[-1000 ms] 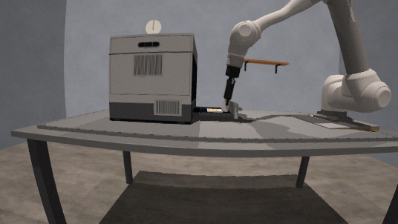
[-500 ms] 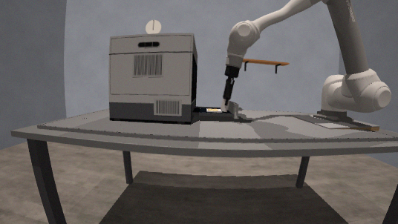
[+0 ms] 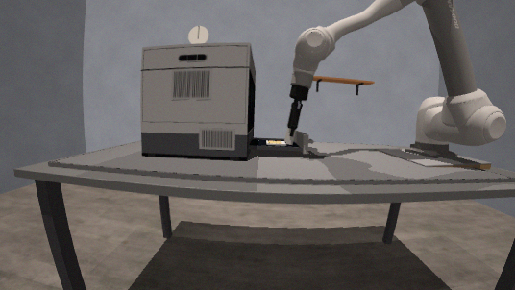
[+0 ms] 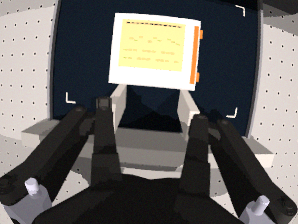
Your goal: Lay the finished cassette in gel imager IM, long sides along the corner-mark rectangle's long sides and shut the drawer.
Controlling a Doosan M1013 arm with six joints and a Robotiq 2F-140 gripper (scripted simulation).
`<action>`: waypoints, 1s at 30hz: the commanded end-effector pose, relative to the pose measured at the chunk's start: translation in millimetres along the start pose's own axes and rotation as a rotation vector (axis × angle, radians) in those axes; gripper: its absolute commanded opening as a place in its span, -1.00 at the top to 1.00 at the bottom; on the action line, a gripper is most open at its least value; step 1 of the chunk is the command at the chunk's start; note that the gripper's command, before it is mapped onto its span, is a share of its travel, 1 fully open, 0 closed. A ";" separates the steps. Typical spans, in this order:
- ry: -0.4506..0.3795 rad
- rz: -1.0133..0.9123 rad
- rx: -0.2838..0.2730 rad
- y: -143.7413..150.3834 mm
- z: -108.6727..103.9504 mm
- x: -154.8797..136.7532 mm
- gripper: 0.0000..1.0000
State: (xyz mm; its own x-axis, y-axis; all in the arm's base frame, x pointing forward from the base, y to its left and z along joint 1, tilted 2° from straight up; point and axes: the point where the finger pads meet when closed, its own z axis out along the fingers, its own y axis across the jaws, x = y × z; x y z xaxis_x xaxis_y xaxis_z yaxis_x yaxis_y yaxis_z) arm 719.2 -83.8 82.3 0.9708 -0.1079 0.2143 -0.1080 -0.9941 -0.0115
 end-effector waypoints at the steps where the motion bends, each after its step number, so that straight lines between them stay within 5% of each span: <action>1: 0.000 0.000 0.000 0.0 0.0 0.8 0.08; 30: 0.000 0.000 0.000 0.0 -15.8 3.2 0.08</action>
State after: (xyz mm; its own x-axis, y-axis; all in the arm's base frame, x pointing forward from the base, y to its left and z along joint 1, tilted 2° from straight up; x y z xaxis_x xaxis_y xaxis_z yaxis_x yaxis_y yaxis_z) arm 719.0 -83.9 96.4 0.9708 -0.1079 0.2143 -0.1080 -0.9941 -0.0115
